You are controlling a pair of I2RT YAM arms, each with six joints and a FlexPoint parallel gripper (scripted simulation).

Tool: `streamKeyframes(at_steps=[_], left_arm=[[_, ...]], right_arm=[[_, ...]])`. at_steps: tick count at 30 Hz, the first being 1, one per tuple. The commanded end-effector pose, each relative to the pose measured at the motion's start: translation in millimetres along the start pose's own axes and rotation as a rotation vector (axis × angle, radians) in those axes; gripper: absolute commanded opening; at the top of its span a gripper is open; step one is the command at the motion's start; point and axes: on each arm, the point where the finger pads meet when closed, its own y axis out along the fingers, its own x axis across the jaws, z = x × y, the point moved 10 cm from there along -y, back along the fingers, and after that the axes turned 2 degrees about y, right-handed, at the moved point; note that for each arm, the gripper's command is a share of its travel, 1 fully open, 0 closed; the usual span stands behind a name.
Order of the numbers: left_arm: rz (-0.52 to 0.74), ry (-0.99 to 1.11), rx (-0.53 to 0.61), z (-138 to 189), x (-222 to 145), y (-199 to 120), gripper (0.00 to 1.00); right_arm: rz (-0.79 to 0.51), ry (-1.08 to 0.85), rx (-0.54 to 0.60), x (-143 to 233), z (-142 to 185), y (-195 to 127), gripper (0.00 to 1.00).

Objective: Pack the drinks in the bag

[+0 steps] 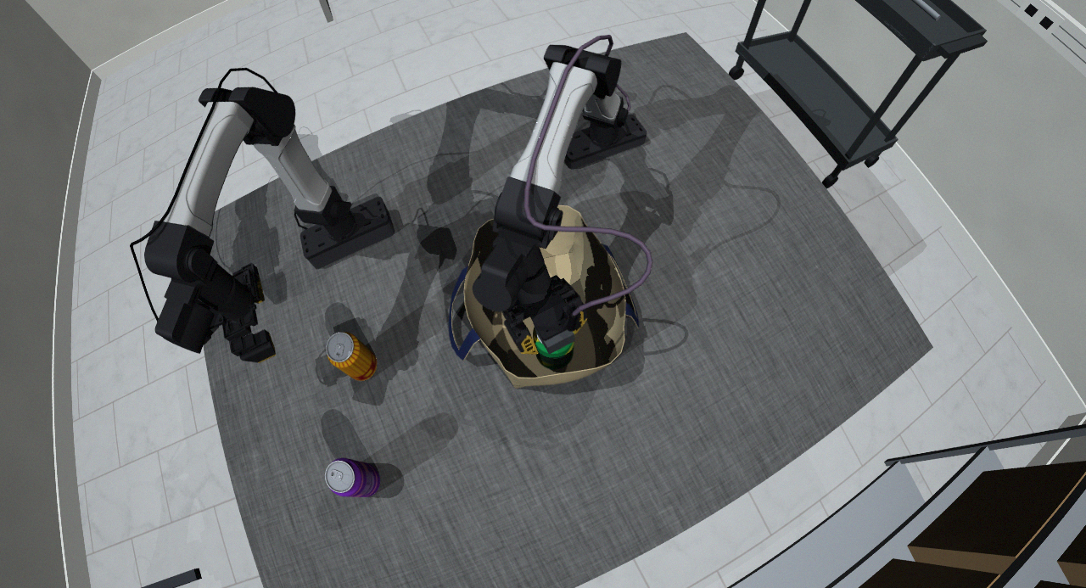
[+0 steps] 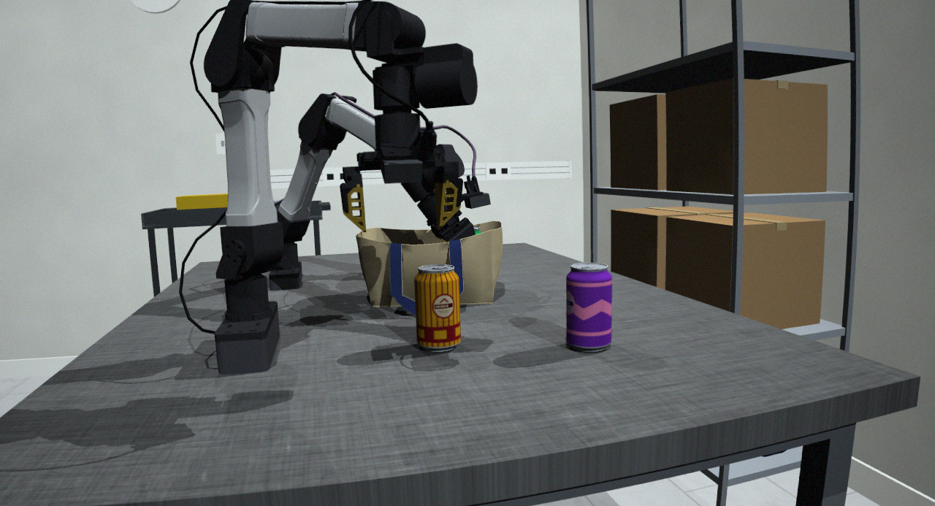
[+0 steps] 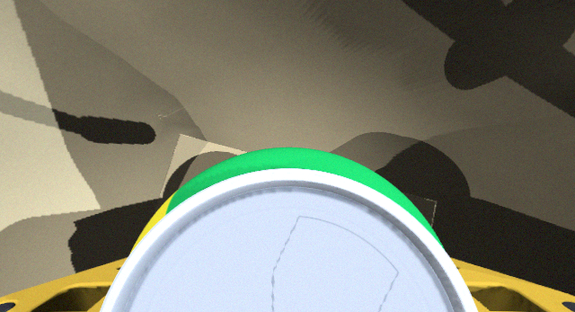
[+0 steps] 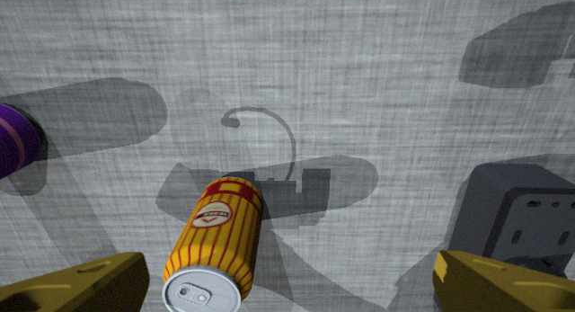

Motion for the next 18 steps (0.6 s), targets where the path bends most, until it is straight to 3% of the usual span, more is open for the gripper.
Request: streamKeyframes(at_steps=[1,4,12,15,18], left_arm=[[0.049,-0.068,-0.107,-25.4,-2.1,-13.8,0.67],[0.032,-0.040,-0.080,-11.5,-6.1,-0.3,0.67],[0.051,-0.053,-0.101,-16.9,-6.4,-8.6,0.67],[0.016,-0.036,-0.067,-4.0,-1.9,10.0,0.67],[0.034,-0.056,-0.090,-12.8,-0.3,0.0,0.67]], right_arm=[[-0.058,0.004,-0.052,0.9,-1.8,-15.9,1.00],[-0.058,0.004,-0.052,0.9,-1.8,-15.9,1.00],[-0.058,0.004,-0.052,0.9,-1.8,-15.9,1.00],[-0.058,0.004,-0.052,0.9,-1.8,-15.9,1.00],[-0.058,0.004,-0.052,0.9,-1.8,-15.9,1.00]])
